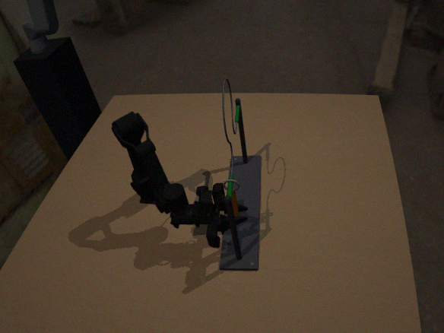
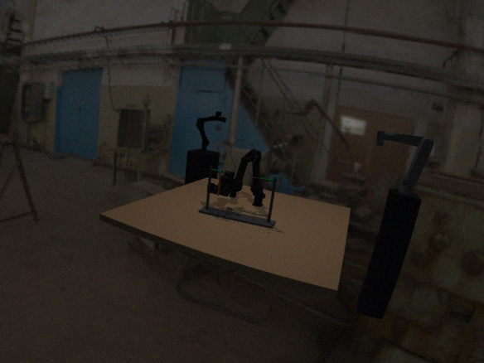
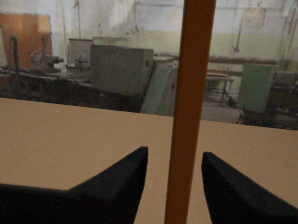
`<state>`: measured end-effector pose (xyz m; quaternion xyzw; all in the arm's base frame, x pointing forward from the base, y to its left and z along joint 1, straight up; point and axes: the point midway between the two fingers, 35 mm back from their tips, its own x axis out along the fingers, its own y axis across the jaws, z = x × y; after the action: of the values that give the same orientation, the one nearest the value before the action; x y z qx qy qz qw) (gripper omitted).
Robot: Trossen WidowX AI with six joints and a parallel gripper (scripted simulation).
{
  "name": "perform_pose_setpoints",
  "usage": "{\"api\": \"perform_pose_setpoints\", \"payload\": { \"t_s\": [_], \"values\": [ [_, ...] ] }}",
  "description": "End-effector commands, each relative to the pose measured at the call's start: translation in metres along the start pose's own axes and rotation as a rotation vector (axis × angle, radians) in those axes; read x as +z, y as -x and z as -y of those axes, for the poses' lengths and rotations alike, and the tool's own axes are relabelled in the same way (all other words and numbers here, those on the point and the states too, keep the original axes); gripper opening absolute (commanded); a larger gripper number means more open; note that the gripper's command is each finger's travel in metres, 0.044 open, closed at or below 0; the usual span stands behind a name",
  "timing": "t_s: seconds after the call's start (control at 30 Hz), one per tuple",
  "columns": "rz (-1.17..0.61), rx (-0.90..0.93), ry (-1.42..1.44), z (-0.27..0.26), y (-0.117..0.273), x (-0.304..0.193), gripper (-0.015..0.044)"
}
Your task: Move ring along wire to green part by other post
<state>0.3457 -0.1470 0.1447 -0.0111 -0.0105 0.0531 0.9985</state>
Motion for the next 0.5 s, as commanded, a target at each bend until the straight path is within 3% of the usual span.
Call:
{"api": "perform_pose_setpoints", "payload": {
  "t_s": [0.0, 0.07, 0.13, 0.33, 0.47],
  "values": [
    [0.000, 0.000, 0.000, 0.0000, 0.0000, 0.0000, 0.0081],
    [0.000, 0.000, 0.000, 0.0000, 0.0000, 0.0000, 0.0029],
    [0.000, 0.000, 0.000, 0.0000, 0.0000, 0.0000, 0.0015],
    [0.000, 0.000, 0.000, 0.0000, 0.0000, 0.0000, -0.0142],
    [0.000, 0.000, 0.000, 0.0000, 0.0000, 0.0000, -0.0150]
  ]
}}
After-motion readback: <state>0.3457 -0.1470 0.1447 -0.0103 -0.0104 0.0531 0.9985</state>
